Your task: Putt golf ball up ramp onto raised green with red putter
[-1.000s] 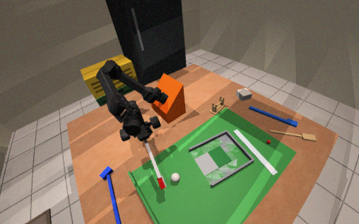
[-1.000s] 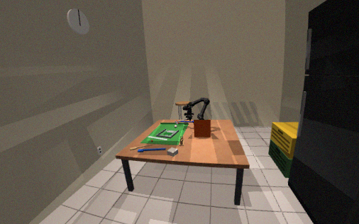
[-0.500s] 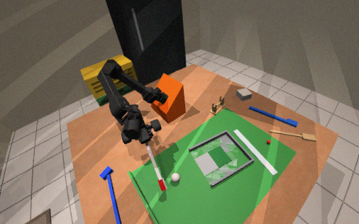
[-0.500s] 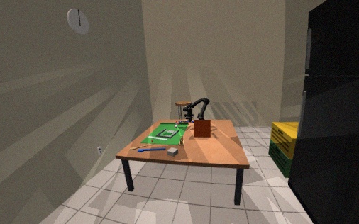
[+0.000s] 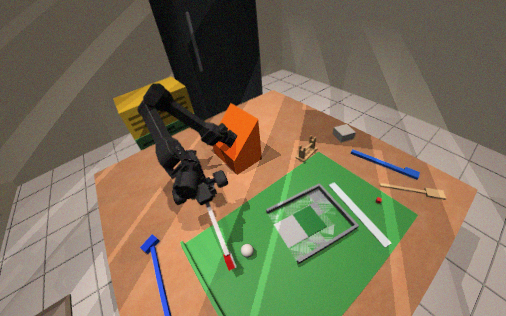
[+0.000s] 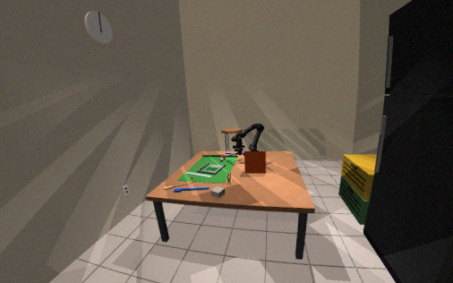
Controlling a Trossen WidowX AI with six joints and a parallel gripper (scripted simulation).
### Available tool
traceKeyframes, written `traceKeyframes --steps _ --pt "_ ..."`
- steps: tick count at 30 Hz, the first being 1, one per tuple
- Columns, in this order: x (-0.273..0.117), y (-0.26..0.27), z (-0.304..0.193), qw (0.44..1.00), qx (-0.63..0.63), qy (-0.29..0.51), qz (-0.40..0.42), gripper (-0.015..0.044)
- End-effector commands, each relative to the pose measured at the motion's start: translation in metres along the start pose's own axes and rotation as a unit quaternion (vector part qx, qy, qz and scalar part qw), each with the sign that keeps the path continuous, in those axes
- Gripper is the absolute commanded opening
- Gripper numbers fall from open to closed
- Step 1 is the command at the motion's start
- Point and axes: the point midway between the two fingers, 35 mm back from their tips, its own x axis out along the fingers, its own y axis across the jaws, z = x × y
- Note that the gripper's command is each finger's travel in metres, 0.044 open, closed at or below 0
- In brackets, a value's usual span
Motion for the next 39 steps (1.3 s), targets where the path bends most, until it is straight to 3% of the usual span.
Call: traceKeyframes --steps 1,19,31,39 --pt "-0.001 0.0 0.001 1.0 0.001 -0.001 0.0 0.0" --pt "0.004 -0.024 0.001 1.0 0.001 0.0 0.001 0.0" --pt "0.004 0.104 0.002 1.0 -0.001 -0.002 0.007 0.0" --pt "-0.008 0.111 0.002 1.0 -0.001 -0.003 0.006 0.0"
